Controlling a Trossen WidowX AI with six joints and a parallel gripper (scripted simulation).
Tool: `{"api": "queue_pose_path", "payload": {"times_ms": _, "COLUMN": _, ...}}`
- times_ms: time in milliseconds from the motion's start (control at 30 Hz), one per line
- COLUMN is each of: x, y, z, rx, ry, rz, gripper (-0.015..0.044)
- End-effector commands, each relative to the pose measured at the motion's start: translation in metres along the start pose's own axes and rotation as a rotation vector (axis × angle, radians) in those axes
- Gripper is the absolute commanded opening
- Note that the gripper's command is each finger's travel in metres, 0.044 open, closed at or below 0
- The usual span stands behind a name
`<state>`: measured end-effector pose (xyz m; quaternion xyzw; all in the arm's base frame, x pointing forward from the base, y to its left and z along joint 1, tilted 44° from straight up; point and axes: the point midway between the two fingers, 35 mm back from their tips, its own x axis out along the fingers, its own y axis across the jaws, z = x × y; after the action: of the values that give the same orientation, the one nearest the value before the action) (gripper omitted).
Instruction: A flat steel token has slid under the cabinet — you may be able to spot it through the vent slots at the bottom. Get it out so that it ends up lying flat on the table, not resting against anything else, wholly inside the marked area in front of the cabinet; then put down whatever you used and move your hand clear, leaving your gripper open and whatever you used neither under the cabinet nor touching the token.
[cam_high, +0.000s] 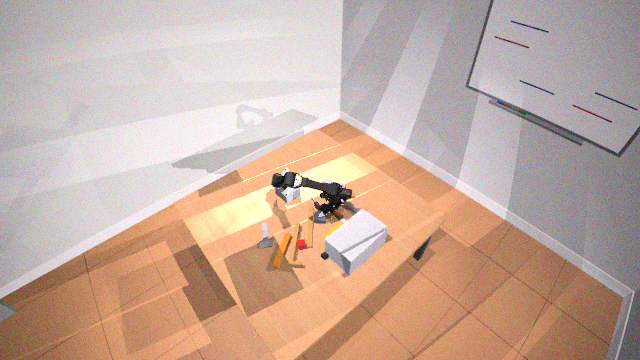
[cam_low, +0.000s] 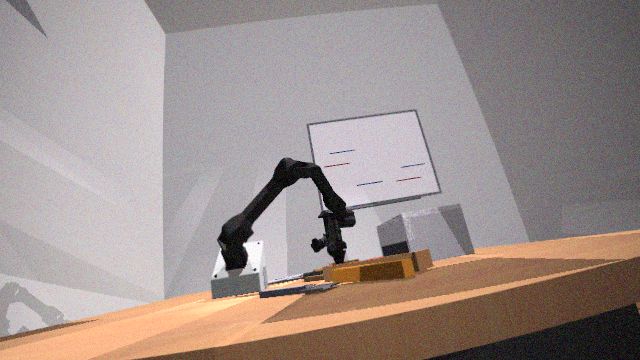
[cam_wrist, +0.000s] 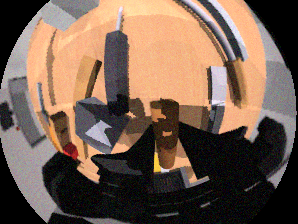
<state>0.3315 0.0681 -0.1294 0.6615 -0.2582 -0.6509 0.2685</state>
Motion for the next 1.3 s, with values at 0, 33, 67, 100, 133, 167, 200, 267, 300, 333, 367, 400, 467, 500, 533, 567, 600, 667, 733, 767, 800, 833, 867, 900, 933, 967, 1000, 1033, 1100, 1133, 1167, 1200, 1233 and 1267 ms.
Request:
{"api": "queue_pose_path", "payload": {"times_ms": 0, "x": 0.000, "y": -0.001, "z": -0.006, "rx": 0.000, "ry": 0.002, "rz": -0.002, "gripper": 0.0000}}
{"api": "queue_pose_path", "payload": {"times_ms": 33, "x": 0.000, "y": -0.001, "z": -0.007, "rx": 0.000, "ry": 0.002, "rz": -0.002, "gripper": 0.0000}}
{"api": "queue_pose_path", "payload": {"times_ms": 67, "x": 0.000, "y": -0.001, "z": -0.008, "rx": 0.000, "ry": 0.002, "rz": -0.002, "gripper": 0.0000}}
{"api": "queue_pose_path", "payload": {"times_ms": 100, "x": 0.000, "y": -0.001, "z": -0.009, "rx": 0.000, "ry": 0.003, "rz": -0.002, "gripper": 0.0000}}
{"api": "queue_pose_path", "payload": {"times_ms": 133, "x": 0.000, "y": -0.001, "z": -0.010, "rx": 0.000, "ry": 0.003, "rz": -0.002, "gripper": 0.0000}}
{"api": "queue_pose_path", "payload": {"times_ms": 167, "x": 0.000, "y": -0.001, "z": -0.011, "rx": 0.000, "ry": 0.003, "rz": -0.002, "gripper": 0.0000}}
{"api": "queue_pose_path", "payload": {"times_ms": 200, "x": 0.000, "y": -0.001, "z": -0.012, "rx": 0.000, "ry": 0.003, "rz": -0.002, "gripper": 0.0000}}
{"api": "queue_pose_path", "payload": {"times_ms": 267, "x": 0.000, "y": -0.001, "z": -0.014, "rx": 0.000, "ry": 0.003, "rz": -0.002, "gripper": 0.0000}}
{"api": "queue_pose_path", "payload": {"times_ms": 300, "x": 0.000, "y": -0.001, "z": -0.015, "rx": 0.001, "ry": 0.003, "rz": -0.002, "gripper": 0.0000}}
{"api": "queue_pose_path", "payload": {"times_ms": 333, "x": 0.000, "y": -0.001, "z": -0.016, "rx": 0.001, "ry": 0.003, "rz": -0.002, "gripper": 0.0000}}
{"api": "queue_pose_path", "payload": {"times_ms": 367, "x": 0.000, "y": -0.001, "z": -0.017, "rx": 0.001, "ry": 0.003, "rz": -0.002, "gripper": 0.0000}}
{"api": "queue_pose_path", "payload": {"times_ms": 400, "x": 0.000, "y": -0.001, "z": -0.018, "rx": 0.001, "ry": 0.003, "rz": -0.002, "gripper": 0.0000}}
{"api": "queue_pose_path", "payload": {"times_ms": 467, "x": 0.000, "y": -0.001, "z": -0.020, "rx": 0.001, "ry": 0.003, "rz": -0.002, "gripper": 0.0000}}
{"api": "queue_pose_path", "payload": {"times_ms": 500, "x": 0.000, "y": -0.001, "z": -0.021, "rx": 0.001, "ry": 0.003, "rz": -0.002, "gripper": 0.0000}}
{"api": "queue_pose_path", "payload": {"times_ms": 533, "x": 0.000, "y": -0.001, "z": -0.022, "rx": 0.001, "ry": 0.003, "rz": -0.002, "gripper": 0.0000}}
{"api": "queue_pose_path", "payload": {"times_ms": 567, "x": 0.000, "y": -0.001, "z": -0.023, "rx": 0.001, "ry": 0.003, "rz": -0.002, "gripper": 0.0000}}
{"api": "queue_pose_path", "payload": {"times_ms": 600, "x": 0.000, "y": -0.001, "z": -0.024, "rx": 0.001, "ry": 0.003, "rz": -0.002, "gripper": 0.0000}}
{"api": "queue_pose_path", "payload": {"times_ms": 667, "x": 0.000, "y": -0.001, "z": -0.026, "rx": 0.001, "ry": 0.003, "rz": -0.002, "gripper": 0.0000}}
{"api": "queue_pose_path", "payload": {"times_ms": 733, "x": -0.001, "y": -0.001, "z": -0.028, "rx": 0.001, "ry": 0.003, "rz": -0.002, "gripper": 0.0000}}
{"api": "queue_pose_path", "payload": {"times_ms": 767, "x": -0.001, "y": -0.001, "z": -0.029, "rx": 0.001, "ry": 0.003, "rz": -0.002, "gripper": 0.0000}}
{"api": "queue_pose_path", "payload": {"times_ms": 800, "x": -0.001, "y": -0.001, "z": -0.030, "rx": 0.001, "ry": 0.003, "rz": -0.002, "gripper": 0.0000}}
{"api": "queue_pose_path", "payload": {"times_ms": 833, "x": -0.001, "y": -0.001, "z": -0.030, "rx": 0.001, "ry": 0.003, "rz": -0.002, "gripper": 0.0000}}
{"api": "queue_pose_path", "payload": {"times_ms": 867, "x": -0.001, "y": -0.001, "z": -0.031, "rx": 0.001, "ry": 0.003, "rz": -0.002, "gripper": 0.0000}}
{"api": "queue_pose_path", "payload": {"times_ms": 900, "x": -0.001, "y": -0.001, "z": -0.032, "rx": 0.001, "ry": 0.003, "rz": -0.002, "gripper": 0.0000}}
{"api": "queue_pose_path", "payload": {"times_ms": 933, "x": -0.001, "y": -0.001, "z": -0.033, "rx": 0.001, "ry": 0.004, "rz": -0.002, "gripper": 0.0000}}
{"api": "queue_pose_path", "payload": {"times_ms": 967, "x": -0.001, "y": -0.001, "z": -0.034, "rx": 0.001, "ry": 0.004, "rz": -0.002, "gripper": 0.0000}}
{"api": "queue_pose_path", "payload": {"times_ms": 1000, "x": -0.001, "y": -0.001, "z": -0.035, "rx": 0.001, "ry": 0.004, "rz": -0.002, "gripper": 0.0000}}
{"api": "queue_pose_path", "payload": {"times_ms": 1033, "x": -0.001, "y": -0.001, "z": -0.036, "rx": 0.001, "ry": 0.004, "rz": -0.002, "gripper": 0.0000}}
{"api": "queue_pose_path", "payload": {"times_ms": 1100, "x": -0.001, "y": -0.001, "z": -0.038, "rx": 0.001, "ry": 0.004, "rz": -0.002, "gripper": 0.0000}}
{"api": "queue_pose_path", "payload": {"times_ms": 1133, "x": -0.001, "y": -0.001, "z": -0.039, "rx": 0.001, "ry": 0.004, "rz": -0.002, "gripper": 0.0000}}
{"api": "queue_pose_path", "payload": {"times_ms": 1167, "x": -0.001, "y": -0.001, "z": -0.040, "rx": 0.002, "ry": 0.004, "rz": -0.002, "gripper": 0.0000}}
{"api": "queue_pose_path", "payload": {"times_ms": 1200, "x": -0.001, "y": -0.001, "z": -0.041, "rx": 0.002, "ry": 0.004, "rz": -0.002, "gripper": 0.0000}}
{"api": "queue_pose_path", "payload": {"times_ms": 1233, "x": -0.001, "y": -0.001, "z": -0.041, "rx": 0.002, "ry": 0.004, "rz": -0.002, "gripper": 0.0000}}
{"api": "queue_pose_path", "payload": {"times_ms": 1267, "x": -0.001, "y": -0.001, "z": -0.042, "rx": 0.002, "ry": 0.004, "rz": -0.002, "gripper": 0.0000}}
